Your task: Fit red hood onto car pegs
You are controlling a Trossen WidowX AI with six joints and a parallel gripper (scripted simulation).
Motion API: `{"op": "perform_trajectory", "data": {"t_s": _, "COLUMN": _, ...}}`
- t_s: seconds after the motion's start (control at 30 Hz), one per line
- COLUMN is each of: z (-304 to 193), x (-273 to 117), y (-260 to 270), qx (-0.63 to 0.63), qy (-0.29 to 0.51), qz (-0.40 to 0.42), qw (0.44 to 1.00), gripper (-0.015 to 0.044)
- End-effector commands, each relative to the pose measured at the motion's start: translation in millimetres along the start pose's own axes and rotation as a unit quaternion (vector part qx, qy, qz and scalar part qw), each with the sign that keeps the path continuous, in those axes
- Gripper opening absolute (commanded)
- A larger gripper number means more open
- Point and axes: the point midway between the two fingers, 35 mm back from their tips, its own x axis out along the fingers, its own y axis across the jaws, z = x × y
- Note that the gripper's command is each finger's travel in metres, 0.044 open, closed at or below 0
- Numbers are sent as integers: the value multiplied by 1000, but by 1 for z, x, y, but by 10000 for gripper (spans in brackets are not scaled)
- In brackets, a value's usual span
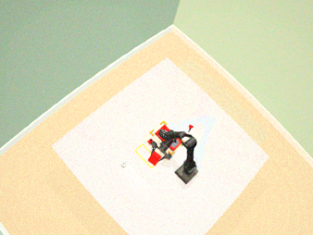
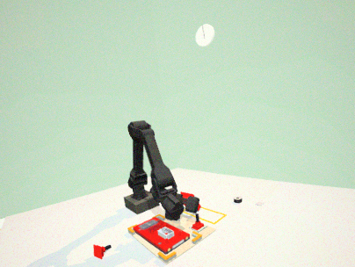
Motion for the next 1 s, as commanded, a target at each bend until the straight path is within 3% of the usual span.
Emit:
{"op": "perform_trajectory", "data": {"t_s": 0.0, "z": 0, "x": 0, "y": 0, "qx": -2, "qy": -2, "qz": 0, "qw": 1000, "gripper": 0}}
{"op": "perform_trajectory", "data": {"t_s": 0.07, "z": -2, "x": 0, "y": 0, "qx": -5, "qy": -1, "qz": 1, "qw": 1000, "gripper": 0}}
{"op": "perform_trajectory", "data": {"t_s": 0.63, "z": 0, "x": 0, "y": 0, "qx": -1, "qy": 0, "qz": 0, "qw": 1000, "gripper": 440}}
{"op": "perform_trajectory", "data": {"t_s": 0.8, "z": -2, "x": -13, "y": 3, "qx": 1, "qy": -3, "qz": 0, "qw": 1000, "gripper": 440}}
{"op": "perform_trajectory", "data": {"t_s": 0.97, "z": -15, "x": -73, "y": 8, "qx": 6, "qy": -11, "qz": -1, "qw": 1000, "gripper": 440}}
